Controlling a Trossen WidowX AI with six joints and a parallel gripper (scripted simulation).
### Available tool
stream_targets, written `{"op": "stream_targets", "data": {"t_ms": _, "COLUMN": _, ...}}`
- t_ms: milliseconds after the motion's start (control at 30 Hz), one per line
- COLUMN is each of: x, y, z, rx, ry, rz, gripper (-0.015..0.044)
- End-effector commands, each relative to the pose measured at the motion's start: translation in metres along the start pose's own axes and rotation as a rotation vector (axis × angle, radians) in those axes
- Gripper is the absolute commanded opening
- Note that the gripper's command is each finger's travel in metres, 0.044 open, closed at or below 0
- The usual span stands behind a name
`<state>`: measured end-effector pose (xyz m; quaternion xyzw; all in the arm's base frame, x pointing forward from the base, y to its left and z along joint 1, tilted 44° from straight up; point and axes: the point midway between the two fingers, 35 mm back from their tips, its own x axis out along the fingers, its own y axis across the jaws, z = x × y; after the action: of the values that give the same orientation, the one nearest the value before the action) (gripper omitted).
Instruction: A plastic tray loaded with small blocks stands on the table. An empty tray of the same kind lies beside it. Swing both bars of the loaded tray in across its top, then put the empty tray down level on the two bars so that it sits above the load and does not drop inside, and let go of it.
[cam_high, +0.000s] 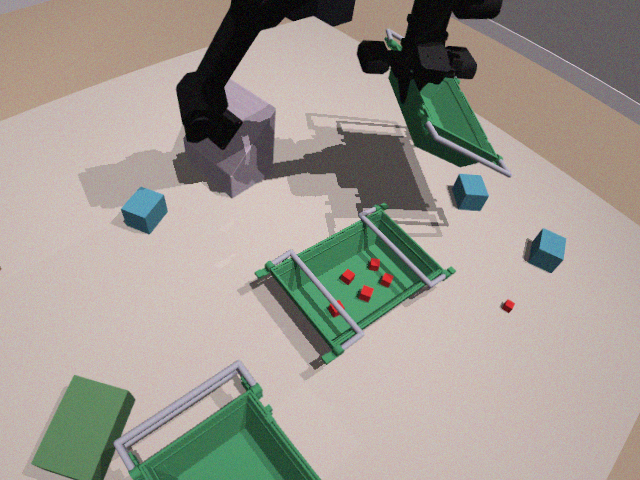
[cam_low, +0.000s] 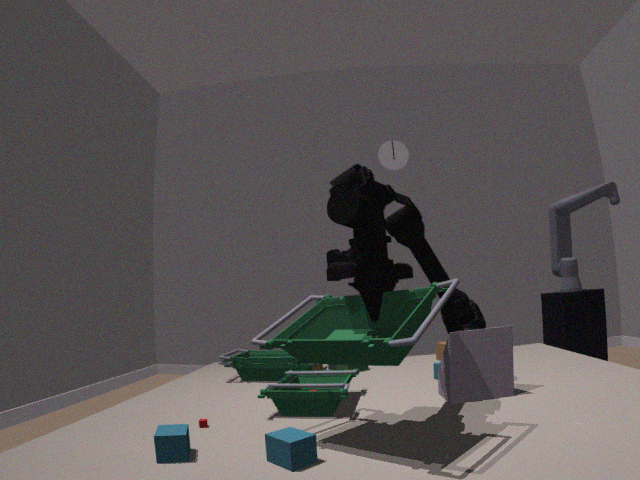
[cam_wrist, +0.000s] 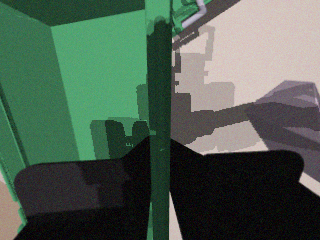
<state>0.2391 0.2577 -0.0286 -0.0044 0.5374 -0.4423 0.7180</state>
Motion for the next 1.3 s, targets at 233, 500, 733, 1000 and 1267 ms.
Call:
{"op": "stream_targets", "data": {"t_ms": 233, "x": -0.007, "y": -0.011, "z": 0.043, "rx": 0.185, "ry": -0.006, "rz": 0.019, "gripper": 0.0}}
{"op": "stream_targets", "data": {"t_ms": 500, "x": -0.007, "y": -0.023, "z": 0.074, "rx": 0.321, "ry": -0.009, "rz": 0.02, "gripper": 0.0}}
{"op": "stream_targets", "data": {"t_ms": 733, "x": -0.006, "y": -0.034, "z": 0.1, "rx": 0.441, "ry": -0.013, "rz": 0.018, "gripper": 0.0}}
{"op": "stream_targets", "data": {"t_ms": 1000, "x": -0.004, "y": -0.05, "z": 0.129, "rx": 0.578, "ry": -0.019, "rz": 0.015, "gripper": 0.0}}
{"op": "stream_targets", "data": {"t_ms": 1267, "x": -0.001, "y": -0.068, "z": 0.156, "rx": 0.716, "ry": -0.028, "rz": 0.011, "gripper": 0.0}}
